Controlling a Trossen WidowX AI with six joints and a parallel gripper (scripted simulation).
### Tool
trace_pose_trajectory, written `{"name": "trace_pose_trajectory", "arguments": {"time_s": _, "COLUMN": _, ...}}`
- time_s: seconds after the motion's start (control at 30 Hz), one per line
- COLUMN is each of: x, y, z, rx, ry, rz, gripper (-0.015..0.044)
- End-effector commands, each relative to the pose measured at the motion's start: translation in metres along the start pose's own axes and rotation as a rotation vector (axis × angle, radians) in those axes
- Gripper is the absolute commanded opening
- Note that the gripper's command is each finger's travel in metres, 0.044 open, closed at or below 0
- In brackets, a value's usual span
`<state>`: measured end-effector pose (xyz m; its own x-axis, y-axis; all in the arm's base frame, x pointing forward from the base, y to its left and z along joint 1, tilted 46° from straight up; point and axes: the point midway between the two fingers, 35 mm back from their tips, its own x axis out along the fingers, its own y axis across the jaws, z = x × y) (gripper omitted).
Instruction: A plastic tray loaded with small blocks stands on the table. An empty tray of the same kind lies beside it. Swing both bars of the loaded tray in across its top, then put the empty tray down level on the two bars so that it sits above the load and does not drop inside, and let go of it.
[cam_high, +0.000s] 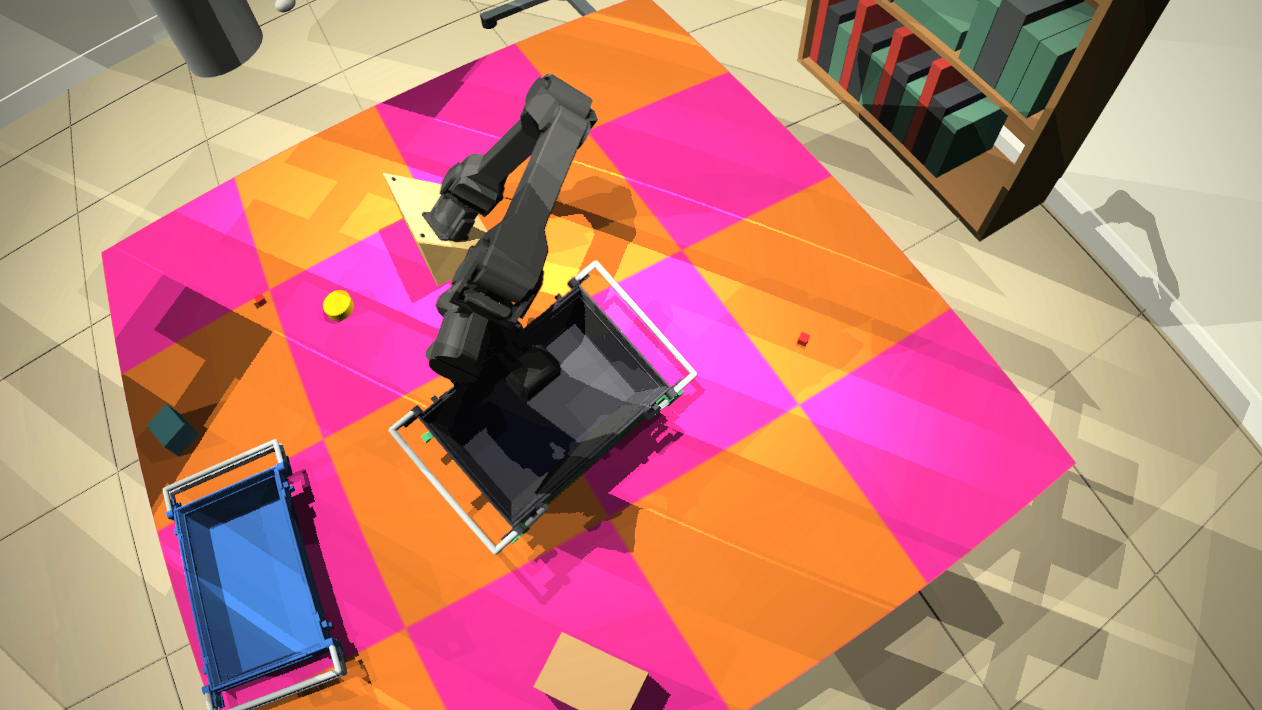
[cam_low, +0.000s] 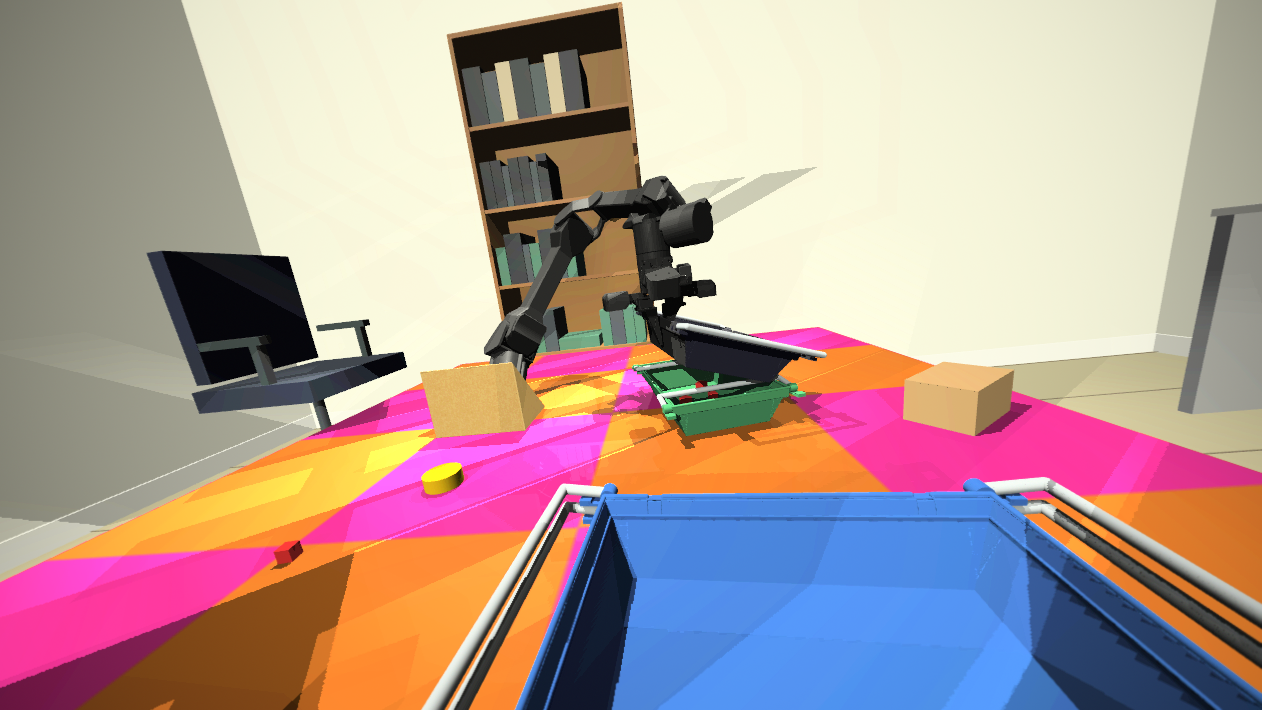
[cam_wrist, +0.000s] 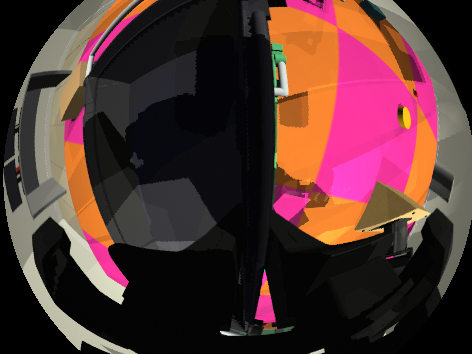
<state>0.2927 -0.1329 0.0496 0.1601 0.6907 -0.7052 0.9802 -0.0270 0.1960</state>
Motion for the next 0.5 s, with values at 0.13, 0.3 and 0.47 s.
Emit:
{"name": "trace_pose_trajectory", "arguments": {"time_s": 0.13, "x": 0.0054, "y": -0.0036, "z": -0.0024, "rx": 0.007, "ry": 0.006, "rz": -0.016, "gripper": 0.0}}
{"name": "trace_pose_trajectory", "arguments": {"time_s": 0.3, "x": 0.0096, "y": -0.0059, "z": -0.0032, "rx": 0.007, "ry": 0.006, "rz": -0.016, "gripper": 0.0}}
{"name": "trace_pose_trajectory", "arguments": {"time_s": 0.47, "x": 0.0126, "y": -0.0075, "z": -0.0038, "rx": 0.007, "ry": 0.006, "rz": -0.016, "gripper": 0.0}}
